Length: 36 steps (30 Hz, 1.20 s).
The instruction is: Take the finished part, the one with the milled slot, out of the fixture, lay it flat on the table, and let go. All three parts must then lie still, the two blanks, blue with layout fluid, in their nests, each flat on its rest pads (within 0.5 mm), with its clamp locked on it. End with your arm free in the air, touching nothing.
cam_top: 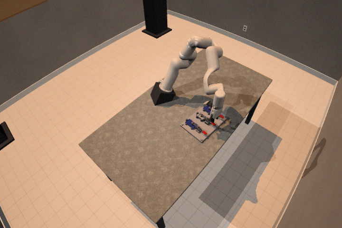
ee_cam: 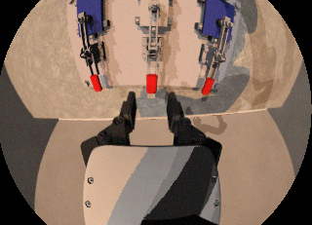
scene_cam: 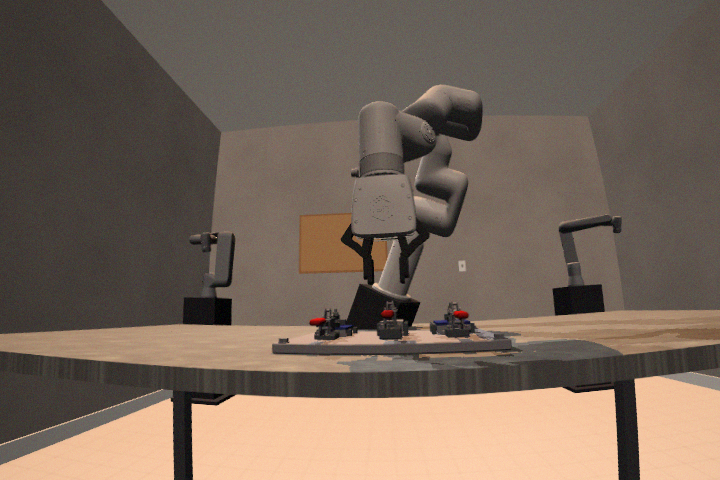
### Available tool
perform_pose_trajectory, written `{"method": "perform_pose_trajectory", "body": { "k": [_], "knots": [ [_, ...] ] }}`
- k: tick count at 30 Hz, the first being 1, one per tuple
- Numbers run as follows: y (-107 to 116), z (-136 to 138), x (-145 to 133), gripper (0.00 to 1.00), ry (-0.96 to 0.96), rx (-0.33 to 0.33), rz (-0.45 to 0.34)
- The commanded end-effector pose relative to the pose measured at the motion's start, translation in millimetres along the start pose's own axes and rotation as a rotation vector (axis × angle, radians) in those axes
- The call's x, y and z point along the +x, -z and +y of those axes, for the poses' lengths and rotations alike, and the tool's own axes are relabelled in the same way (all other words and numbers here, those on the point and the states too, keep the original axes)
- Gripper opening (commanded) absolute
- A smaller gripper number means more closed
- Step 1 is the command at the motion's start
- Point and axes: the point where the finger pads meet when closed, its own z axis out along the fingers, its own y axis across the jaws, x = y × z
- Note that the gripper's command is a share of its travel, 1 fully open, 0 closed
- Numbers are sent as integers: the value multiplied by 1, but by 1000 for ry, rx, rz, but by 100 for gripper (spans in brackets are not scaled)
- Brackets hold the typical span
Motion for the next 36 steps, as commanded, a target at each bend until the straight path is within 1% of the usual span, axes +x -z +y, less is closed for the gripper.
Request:
{"method": "perform_pose_trajectory", "body": {
  "k": [1,7,13,36],
  "knots": [
    [-4,0,-2,47,1,1,-6],
    [-24,0,-3,47,1,1,-6],
    [-34,0,-3,47,1,1,-6],
    [-37,0,-3,47,1,1,-6]
  ]
}}
